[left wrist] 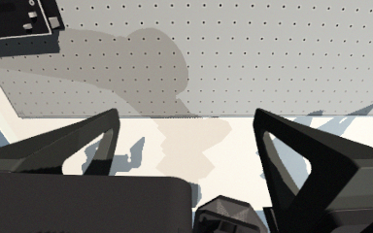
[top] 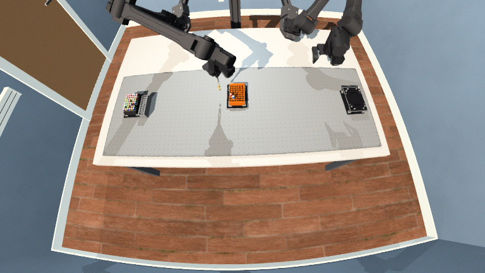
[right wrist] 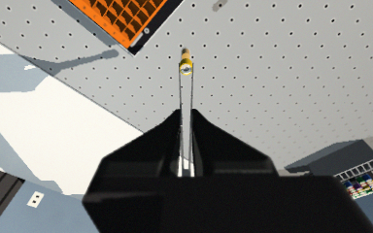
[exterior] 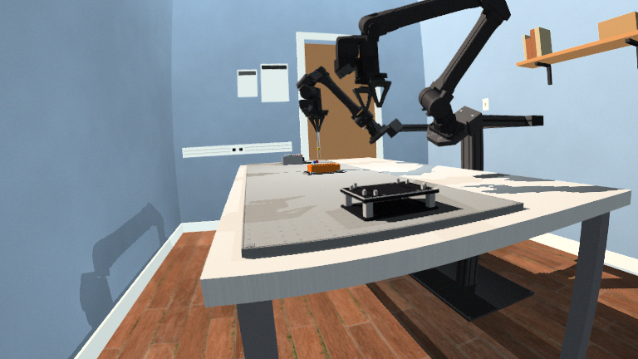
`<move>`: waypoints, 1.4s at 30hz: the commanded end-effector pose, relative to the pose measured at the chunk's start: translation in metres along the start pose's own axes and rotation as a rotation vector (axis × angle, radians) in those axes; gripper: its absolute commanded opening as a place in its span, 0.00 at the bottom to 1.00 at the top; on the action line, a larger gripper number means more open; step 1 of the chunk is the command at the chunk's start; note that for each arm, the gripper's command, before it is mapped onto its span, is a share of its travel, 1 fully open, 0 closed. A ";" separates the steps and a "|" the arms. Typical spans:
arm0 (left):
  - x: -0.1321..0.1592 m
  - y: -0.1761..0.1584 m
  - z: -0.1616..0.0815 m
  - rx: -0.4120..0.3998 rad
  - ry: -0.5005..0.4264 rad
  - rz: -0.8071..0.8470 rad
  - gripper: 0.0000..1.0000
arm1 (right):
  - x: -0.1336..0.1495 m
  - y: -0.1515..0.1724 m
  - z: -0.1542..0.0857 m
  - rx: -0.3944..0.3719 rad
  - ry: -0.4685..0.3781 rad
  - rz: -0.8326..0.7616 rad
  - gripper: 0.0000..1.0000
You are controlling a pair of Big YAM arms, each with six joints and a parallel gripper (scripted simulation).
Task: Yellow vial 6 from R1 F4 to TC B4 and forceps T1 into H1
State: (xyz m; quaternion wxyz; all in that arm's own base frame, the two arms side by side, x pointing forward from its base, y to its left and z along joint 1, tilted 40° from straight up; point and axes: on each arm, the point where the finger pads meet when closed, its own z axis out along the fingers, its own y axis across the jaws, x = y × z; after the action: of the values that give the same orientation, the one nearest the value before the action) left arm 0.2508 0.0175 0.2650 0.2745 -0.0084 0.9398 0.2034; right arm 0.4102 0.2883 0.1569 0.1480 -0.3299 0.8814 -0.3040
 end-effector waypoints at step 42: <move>-0.010 0.001 -0.009 0.003 -0.024 -0.021 1.00 | -0.060 0.054 -0.029 -0.010 -0.049 0.012 0.09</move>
State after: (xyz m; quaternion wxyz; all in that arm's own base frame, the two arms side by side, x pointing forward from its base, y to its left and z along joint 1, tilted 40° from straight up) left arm 0.2508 0.0175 0.2650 0.2745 -0.0084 0.9398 0.2034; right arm 0.4190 0.3443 0.1373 0.1525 -0.3270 0.8824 -0.3019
